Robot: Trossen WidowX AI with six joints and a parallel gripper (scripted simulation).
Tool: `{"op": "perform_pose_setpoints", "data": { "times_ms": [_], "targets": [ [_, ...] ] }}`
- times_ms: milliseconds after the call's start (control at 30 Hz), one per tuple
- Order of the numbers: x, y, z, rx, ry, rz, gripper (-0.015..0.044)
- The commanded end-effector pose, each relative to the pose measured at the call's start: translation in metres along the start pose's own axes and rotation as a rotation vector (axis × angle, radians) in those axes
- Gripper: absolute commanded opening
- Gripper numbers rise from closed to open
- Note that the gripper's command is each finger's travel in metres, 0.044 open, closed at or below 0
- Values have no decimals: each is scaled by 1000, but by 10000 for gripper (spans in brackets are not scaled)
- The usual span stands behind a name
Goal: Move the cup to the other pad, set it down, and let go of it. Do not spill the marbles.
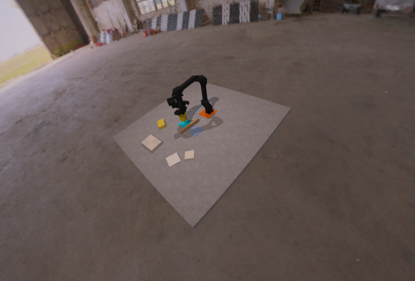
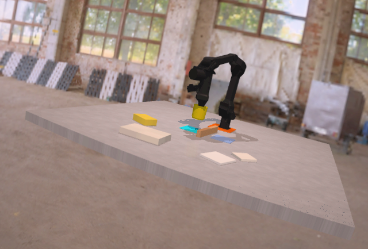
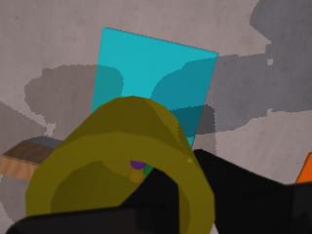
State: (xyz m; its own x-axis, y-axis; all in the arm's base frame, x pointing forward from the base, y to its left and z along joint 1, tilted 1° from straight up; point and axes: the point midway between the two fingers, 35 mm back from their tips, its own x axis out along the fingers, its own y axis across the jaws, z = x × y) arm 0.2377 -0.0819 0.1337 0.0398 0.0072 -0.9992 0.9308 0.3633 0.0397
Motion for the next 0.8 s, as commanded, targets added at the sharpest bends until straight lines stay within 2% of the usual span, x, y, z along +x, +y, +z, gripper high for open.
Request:
{"op": "perform_pose_setpoints", "data": {
  "times_ms": [0,767],
  "targets": [
    [0,-2,5,-2,3,1,0],
    [14,-10,20,-2,2,0,0]
  ]
}}
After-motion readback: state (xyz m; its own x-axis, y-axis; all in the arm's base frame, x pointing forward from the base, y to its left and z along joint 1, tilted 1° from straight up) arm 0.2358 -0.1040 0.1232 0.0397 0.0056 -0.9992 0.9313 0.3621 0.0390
